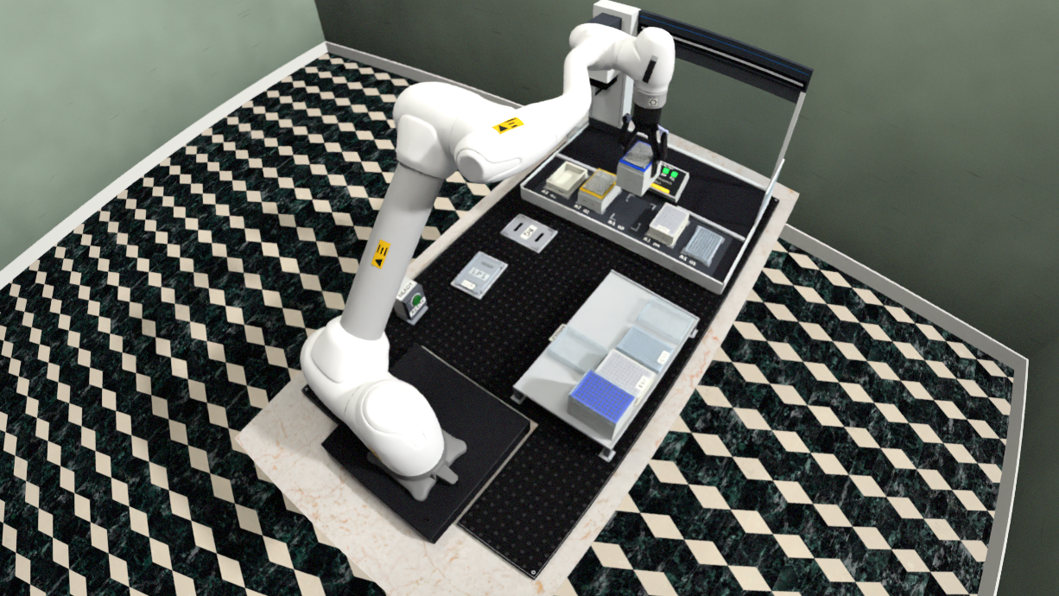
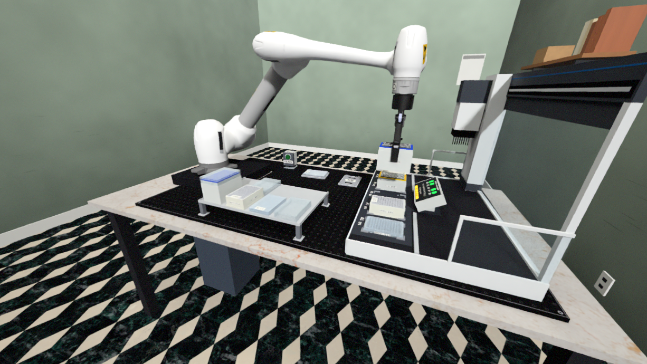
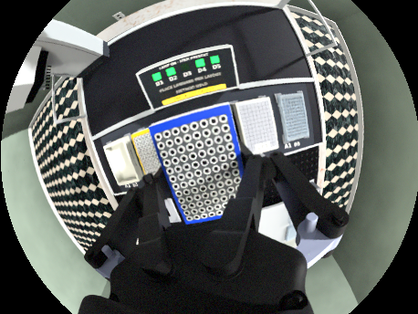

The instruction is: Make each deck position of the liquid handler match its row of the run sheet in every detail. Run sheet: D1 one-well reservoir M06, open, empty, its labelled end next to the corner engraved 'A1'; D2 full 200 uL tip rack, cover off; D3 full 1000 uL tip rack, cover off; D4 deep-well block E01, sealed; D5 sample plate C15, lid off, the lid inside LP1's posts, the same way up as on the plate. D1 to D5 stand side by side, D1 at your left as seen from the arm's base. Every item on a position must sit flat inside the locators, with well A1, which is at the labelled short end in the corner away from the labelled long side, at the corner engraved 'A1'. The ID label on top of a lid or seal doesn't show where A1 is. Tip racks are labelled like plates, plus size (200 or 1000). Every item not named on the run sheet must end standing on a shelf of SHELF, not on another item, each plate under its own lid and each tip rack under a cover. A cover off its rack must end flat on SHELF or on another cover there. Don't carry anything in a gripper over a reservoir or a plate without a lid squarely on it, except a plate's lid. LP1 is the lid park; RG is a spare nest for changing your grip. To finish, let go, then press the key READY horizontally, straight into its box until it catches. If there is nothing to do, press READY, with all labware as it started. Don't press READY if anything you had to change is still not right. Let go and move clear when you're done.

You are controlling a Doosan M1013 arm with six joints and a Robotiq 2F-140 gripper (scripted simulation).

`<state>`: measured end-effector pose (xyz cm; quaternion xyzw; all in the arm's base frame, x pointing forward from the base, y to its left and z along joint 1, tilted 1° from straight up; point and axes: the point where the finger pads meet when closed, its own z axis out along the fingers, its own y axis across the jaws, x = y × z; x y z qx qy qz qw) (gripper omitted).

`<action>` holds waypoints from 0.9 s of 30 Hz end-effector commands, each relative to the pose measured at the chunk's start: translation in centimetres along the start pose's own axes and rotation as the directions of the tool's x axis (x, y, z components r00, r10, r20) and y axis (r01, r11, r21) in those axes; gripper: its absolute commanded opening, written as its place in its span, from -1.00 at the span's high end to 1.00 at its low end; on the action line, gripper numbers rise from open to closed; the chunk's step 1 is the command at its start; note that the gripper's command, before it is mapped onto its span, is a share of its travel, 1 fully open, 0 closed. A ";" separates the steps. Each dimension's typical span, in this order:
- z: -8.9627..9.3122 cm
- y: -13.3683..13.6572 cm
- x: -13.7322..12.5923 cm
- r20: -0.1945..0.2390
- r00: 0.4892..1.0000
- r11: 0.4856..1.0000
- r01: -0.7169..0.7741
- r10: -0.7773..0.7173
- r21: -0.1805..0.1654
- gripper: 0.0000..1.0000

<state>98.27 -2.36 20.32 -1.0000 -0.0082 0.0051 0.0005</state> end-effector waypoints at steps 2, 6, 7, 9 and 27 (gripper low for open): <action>0.5 0.0 0.0 -0.002 1.000 1.000 0.000 0.000 0.000 0.80; 0.8 0.0 0.0 -0.002 1.000 1.000 0.000 0.000 0.000 0.80; 1.0 0.0 0.0 -0.002 1.000 1.000 0.000 0.000 0.000 0.80; 1.3 0.0 0.0 -0.002 1.000 1.000 0.000 0.000 0.000 0.80; 4.0 0.0 0.0 -0.002 1.000 1.000 0.000 0.000 0.000 0.80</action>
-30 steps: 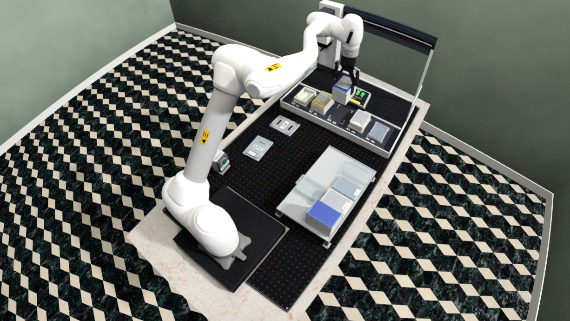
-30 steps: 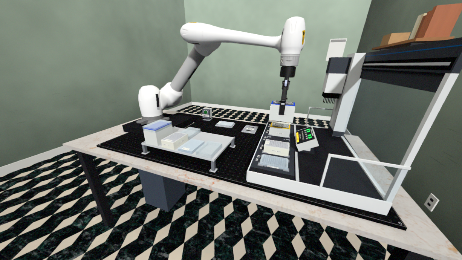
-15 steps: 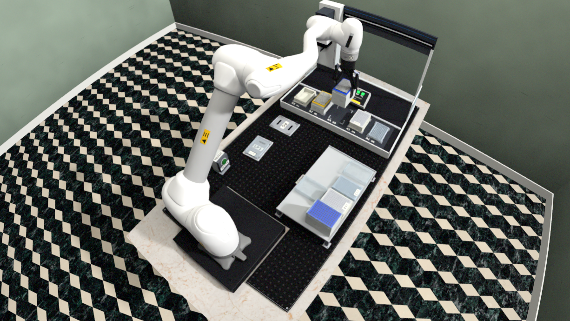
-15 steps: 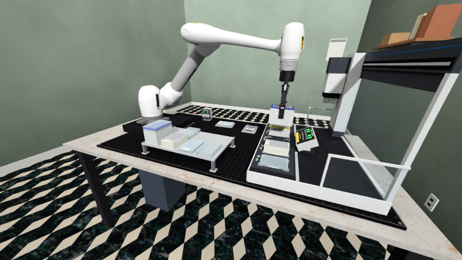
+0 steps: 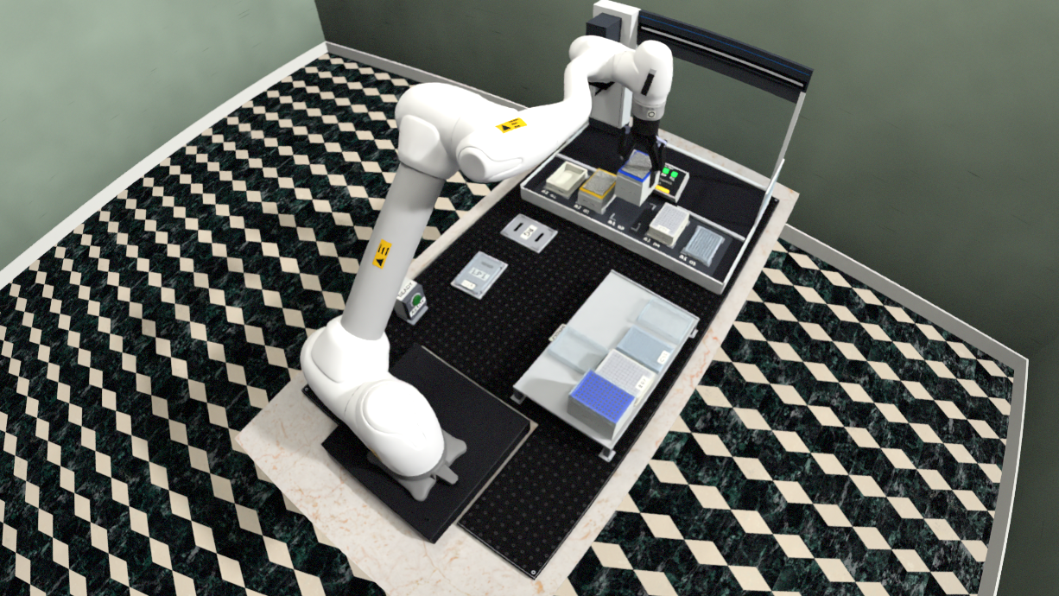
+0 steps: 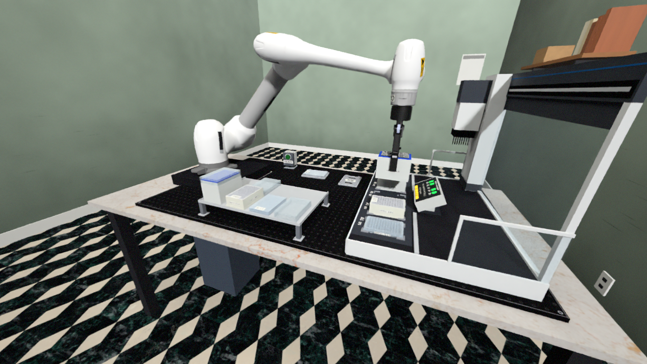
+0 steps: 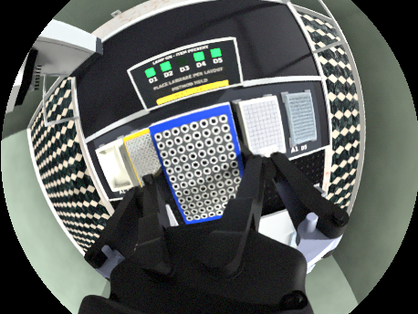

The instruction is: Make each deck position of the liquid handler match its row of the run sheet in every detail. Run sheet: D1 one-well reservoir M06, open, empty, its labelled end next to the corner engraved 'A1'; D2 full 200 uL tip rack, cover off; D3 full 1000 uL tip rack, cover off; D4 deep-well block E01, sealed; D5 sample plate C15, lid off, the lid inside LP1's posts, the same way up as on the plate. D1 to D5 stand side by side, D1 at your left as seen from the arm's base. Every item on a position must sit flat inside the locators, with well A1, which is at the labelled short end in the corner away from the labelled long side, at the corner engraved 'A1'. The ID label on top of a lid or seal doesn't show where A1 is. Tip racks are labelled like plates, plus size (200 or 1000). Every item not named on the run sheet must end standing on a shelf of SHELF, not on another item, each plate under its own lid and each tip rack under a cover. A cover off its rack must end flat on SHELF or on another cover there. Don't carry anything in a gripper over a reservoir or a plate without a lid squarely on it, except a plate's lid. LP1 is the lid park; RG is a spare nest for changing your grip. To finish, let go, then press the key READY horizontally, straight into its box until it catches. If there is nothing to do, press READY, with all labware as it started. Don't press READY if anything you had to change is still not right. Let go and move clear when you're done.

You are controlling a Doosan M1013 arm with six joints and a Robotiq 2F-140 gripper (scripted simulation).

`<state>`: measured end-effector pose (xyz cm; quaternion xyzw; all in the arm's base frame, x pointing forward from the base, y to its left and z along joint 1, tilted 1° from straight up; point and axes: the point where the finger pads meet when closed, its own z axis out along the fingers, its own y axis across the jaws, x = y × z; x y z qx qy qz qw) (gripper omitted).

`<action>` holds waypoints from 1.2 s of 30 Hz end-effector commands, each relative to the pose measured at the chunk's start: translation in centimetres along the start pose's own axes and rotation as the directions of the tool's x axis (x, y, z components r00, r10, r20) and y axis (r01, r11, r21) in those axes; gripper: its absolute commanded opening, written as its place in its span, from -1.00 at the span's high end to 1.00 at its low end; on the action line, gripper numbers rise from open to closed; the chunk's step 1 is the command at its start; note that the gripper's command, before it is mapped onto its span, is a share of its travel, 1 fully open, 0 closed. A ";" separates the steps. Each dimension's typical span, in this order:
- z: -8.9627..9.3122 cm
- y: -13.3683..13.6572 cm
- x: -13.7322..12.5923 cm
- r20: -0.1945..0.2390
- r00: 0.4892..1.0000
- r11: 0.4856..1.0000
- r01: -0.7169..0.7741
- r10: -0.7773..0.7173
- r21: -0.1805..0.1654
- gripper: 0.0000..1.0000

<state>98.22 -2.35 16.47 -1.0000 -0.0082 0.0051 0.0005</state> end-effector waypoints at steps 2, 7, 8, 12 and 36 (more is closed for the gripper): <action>0.5 0.0 0.0 -0.002 1.000 1.000 0.000 0.000 0.000 0.80; 1.3 0.0 0.0 -0.002 1.000 1.000 0.000 0.000 0.000 0.80; 1.5 0.0 0.0 -0.002 1.000 1.000 0.000 0.000 0.000 0.80; 1.8 0.0 0.0 -0.002 1.000 1.000 0.000 0.000 0.000 0.80; 5.5 0.0 0.0 -0.002 1.000 1.000 0.000 0.000 0.000 0.80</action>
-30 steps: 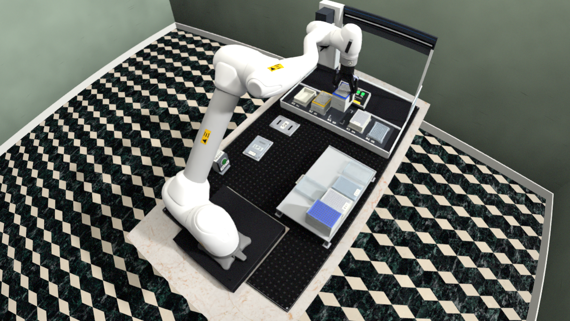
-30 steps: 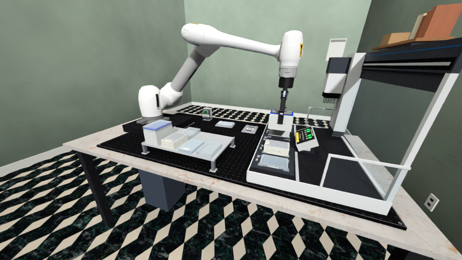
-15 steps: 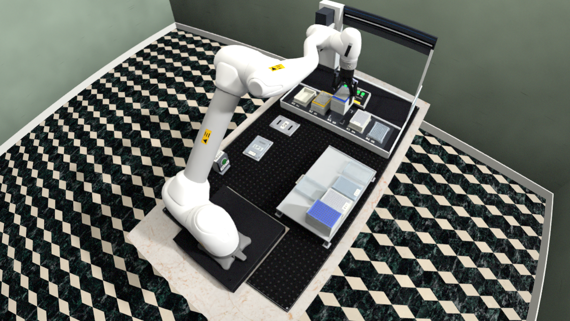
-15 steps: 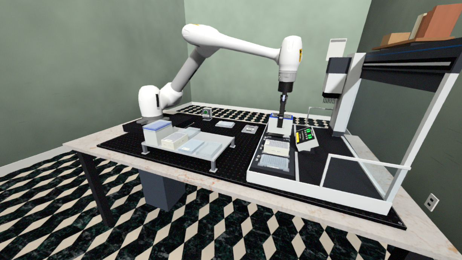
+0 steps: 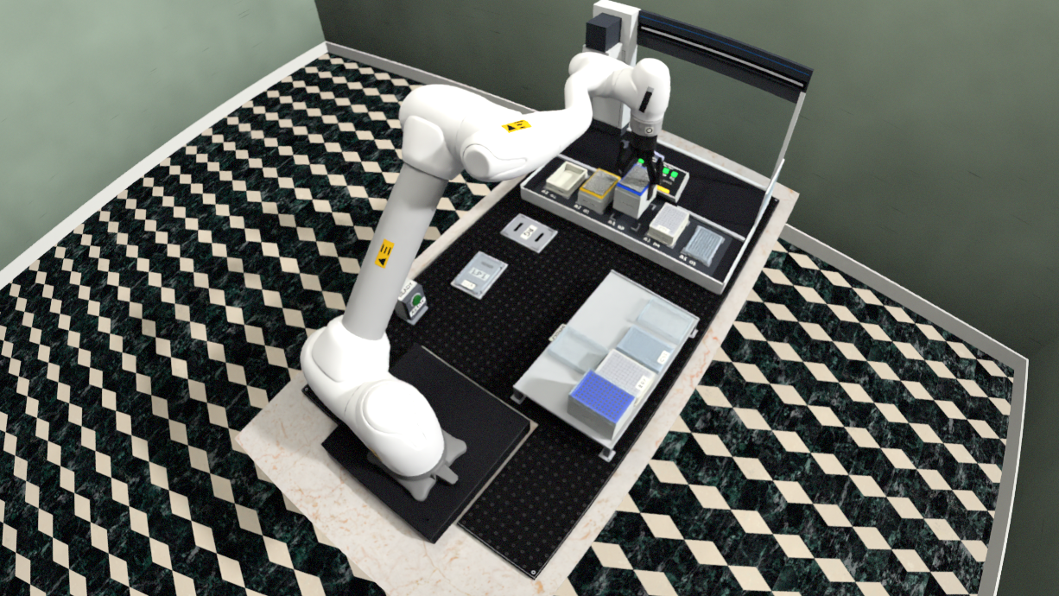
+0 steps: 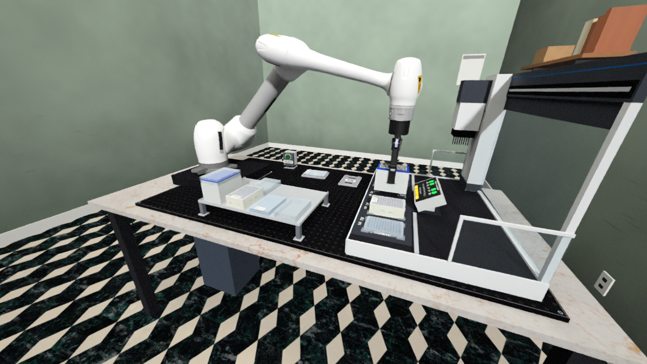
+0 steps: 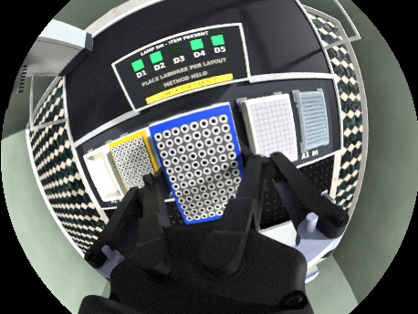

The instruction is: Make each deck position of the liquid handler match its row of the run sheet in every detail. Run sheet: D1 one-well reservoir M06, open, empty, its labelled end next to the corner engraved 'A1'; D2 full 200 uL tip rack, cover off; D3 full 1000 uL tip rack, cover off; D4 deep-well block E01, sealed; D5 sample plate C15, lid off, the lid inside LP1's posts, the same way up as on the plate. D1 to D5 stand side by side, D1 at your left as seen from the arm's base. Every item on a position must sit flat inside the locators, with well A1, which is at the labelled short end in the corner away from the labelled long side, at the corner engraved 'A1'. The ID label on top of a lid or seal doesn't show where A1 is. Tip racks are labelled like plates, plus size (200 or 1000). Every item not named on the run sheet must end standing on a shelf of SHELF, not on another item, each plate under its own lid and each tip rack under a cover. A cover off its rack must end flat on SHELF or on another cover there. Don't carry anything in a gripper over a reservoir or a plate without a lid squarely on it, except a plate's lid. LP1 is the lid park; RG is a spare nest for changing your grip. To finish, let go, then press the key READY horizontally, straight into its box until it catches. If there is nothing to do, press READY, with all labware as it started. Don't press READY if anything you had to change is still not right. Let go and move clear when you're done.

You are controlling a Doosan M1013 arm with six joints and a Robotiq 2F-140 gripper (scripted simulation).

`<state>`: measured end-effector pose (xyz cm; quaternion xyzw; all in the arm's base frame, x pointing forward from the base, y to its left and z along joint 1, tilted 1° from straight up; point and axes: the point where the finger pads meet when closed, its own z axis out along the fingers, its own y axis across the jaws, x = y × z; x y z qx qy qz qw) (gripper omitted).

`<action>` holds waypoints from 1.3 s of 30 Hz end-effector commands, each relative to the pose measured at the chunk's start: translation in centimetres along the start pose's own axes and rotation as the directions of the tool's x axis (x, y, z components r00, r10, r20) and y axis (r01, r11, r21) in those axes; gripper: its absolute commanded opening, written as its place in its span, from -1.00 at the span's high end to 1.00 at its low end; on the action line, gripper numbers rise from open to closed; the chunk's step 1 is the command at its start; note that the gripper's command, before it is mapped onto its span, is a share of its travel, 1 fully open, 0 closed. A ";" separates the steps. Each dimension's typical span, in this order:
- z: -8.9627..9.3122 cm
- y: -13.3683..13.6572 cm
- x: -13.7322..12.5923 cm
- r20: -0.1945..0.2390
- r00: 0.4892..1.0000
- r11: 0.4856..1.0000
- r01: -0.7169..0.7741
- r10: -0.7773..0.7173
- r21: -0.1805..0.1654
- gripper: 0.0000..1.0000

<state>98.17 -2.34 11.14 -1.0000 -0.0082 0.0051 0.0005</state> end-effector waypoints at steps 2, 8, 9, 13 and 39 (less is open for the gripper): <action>0.5 0.0 0.0 -0.002 1.000 1.000 0.000 0.000 0.000 0.80; 1.5 0.0 0.0 -0.002 1.000 1.000 0.000 0.000 0.000 0.80; 1.5 0.0 0.0 -0.002 1.000 1.000 0.000 0.000 0.000 0.80; 2.0 0.0 0.0 -0.002 1.000 1.000 0.000 0.000 0.000 0.80; 3.4 0.0 0.0 -0.002 1.000 1.000 0.000 0.000 0.000 0.80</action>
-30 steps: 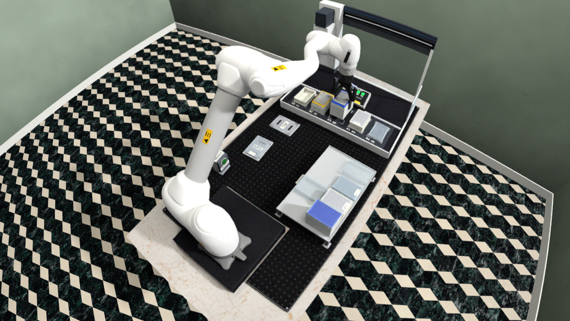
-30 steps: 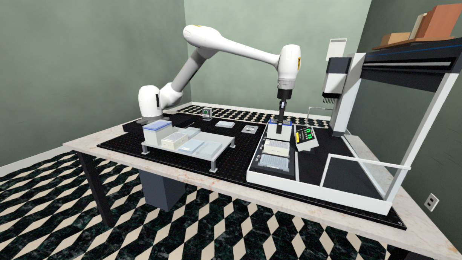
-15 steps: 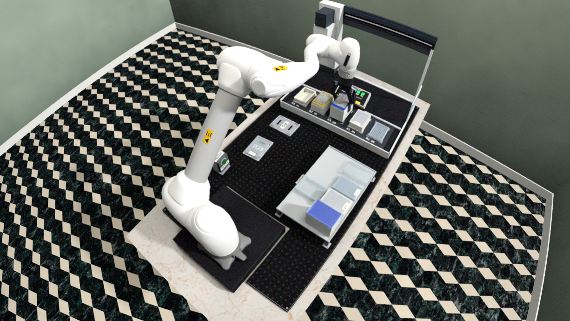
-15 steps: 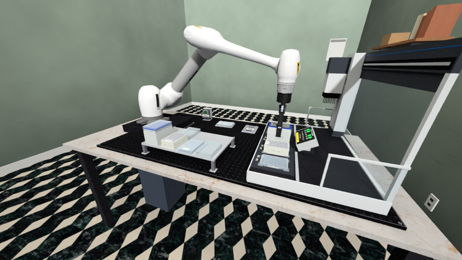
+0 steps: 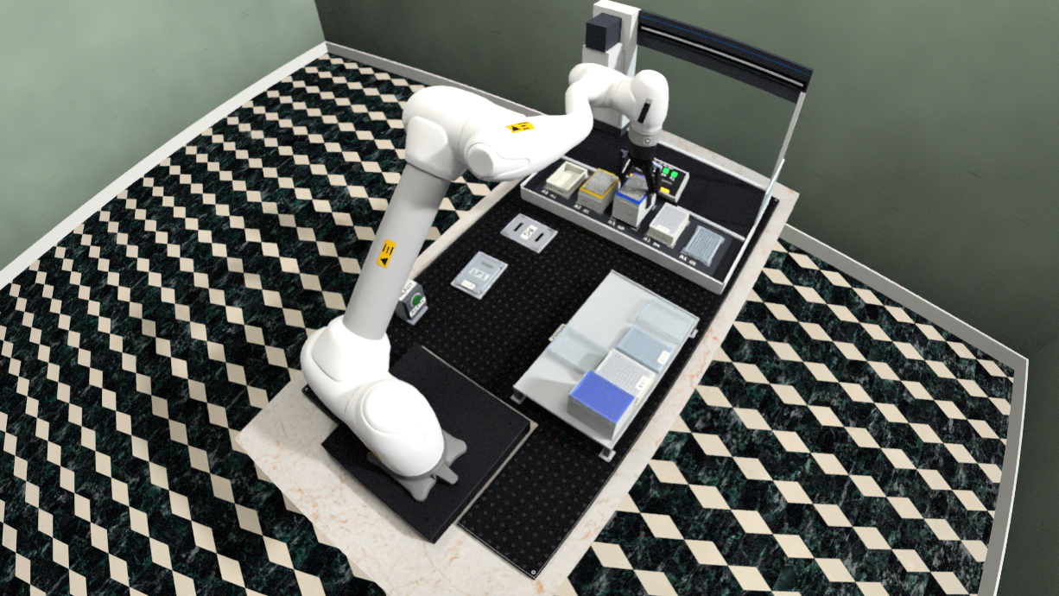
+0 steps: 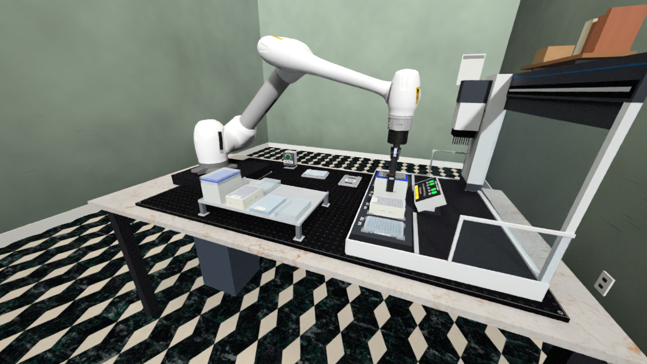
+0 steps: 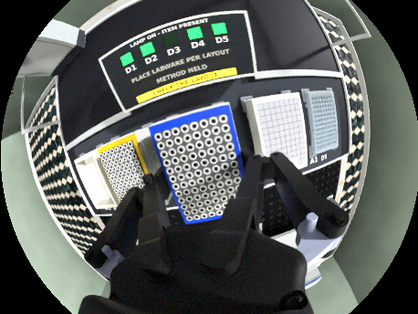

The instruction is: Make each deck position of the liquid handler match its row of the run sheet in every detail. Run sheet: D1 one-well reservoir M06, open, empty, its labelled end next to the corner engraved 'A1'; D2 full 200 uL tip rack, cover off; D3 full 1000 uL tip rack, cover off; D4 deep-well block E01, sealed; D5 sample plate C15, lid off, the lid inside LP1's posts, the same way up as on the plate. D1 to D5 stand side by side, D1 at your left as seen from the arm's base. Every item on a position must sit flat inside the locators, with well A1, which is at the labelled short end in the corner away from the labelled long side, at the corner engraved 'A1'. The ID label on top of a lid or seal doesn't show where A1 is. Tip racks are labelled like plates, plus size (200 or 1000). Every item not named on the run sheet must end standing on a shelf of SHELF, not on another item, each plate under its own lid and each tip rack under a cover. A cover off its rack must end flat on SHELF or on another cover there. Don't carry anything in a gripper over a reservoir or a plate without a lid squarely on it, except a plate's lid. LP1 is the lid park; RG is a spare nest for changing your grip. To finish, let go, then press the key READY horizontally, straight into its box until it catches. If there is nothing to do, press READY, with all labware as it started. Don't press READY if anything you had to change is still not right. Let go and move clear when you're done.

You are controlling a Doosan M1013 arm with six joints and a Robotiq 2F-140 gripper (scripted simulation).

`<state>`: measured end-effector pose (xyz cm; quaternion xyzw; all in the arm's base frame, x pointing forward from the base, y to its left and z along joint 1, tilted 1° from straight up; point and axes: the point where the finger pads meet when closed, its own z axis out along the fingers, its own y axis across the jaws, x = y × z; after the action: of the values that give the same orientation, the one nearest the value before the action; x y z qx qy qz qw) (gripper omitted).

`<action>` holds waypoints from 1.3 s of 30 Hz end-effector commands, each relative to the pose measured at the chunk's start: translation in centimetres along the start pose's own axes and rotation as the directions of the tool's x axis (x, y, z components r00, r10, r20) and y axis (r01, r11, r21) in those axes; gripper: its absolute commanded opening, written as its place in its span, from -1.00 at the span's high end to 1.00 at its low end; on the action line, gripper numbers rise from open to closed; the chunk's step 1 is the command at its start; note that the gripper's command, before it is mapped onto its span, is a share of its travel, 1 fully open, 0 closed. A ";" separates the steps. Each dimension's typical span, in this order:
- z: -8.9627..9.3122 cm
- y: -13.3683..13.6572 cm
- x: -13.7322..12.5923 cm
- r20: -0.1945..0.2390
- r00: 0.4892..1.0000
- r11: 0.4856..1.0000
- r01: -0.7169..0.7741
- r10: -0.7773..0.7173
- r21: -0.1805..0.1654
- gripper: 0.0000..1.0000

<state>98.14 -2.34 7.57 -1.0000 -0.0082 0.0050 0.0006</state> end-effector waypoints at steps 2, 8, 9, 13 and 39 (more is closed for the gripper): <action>-0.2 0.0 0.0 -0.002 1.000 1.000 0.000 0.000 0.000 0.80; -0.2 0.0 0.0 -0.002 1.000 1.000 0.000 0.000 0.000 0.80; -0.2 0.0 0.0 -0.002 1.000 1.000 0.000 0.000 0.000 0.80; -0.2 0.0 0.0 -0.002 1.000 1.000 0.000 0.000 0.000 0.80; 0.4 0.0 0.0 -0.002 1.000 1.000 0.000 0.000 0.000 0.80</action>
<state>98.13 -2.34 7.01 -1.0000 -0.0082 0.0051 0.0006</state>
